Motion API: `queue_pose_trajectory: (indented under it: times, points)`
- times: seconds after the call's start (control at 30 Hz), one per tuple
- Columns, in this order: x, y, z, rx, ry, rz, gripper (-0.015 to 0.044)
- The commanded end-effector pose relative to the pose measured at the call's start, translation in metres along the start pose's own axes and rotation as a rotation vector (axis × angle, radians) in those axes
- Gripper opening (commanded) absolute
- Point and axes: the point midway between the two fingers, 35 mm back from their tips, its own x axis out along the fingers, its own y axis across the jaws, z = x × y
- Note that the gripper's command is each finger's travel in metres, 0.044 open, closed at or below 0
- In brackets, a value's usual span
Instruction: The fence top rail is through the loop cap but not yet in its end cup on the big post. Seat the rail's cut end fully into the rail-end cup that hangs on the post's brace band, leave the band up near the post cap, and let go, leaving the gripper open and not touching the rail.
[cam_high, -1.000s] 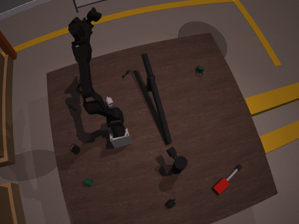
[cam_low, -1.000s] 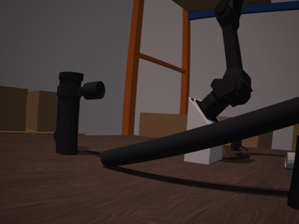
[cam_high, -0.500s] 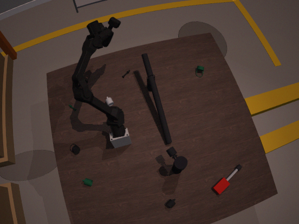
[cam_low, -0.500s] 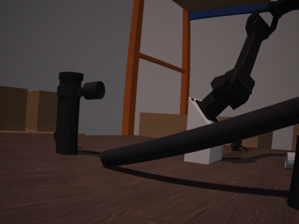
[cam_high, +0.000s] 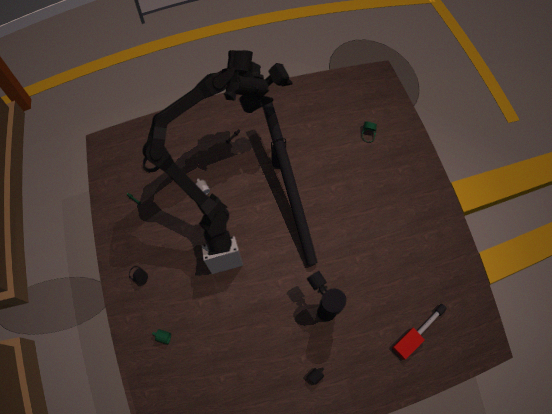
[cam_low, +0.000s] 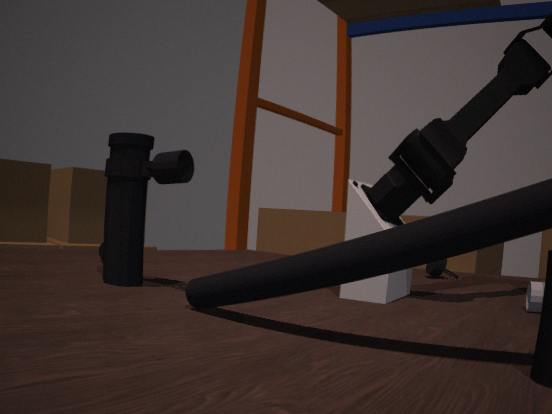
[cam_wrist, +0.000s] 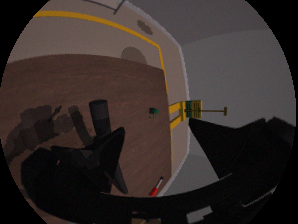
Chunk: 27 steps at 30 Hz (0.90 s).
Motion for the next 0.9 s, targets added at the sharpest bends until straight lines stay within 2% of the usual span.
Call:
queue_pose_trajectory:
  times: [0.0, 0.23, 0.47, 0.7, 0.77, 0.87]
  points:
    - [0.021, -0.014, -0.064, 0.115, 0.145, 0.032, 0.0440]
    - [0.028, -0.020, -0.176, 0.411, 0.353, 0.100, 0.0440]
    - [0.001, -0.008, -0.282, 0.826, 0.478, 0.143, 0.0440]
    - [-0.047, 0.026, -0.363, 1.369, 0.453, 0.135, 0.0440]
    - [-0.060, 0.036, -0.377, 1.514, 0.415, 0.122, 0.0440]
    - [-0.065, 0.040, -0.382, 1.567, 0.397, 0.116, 0.0440]
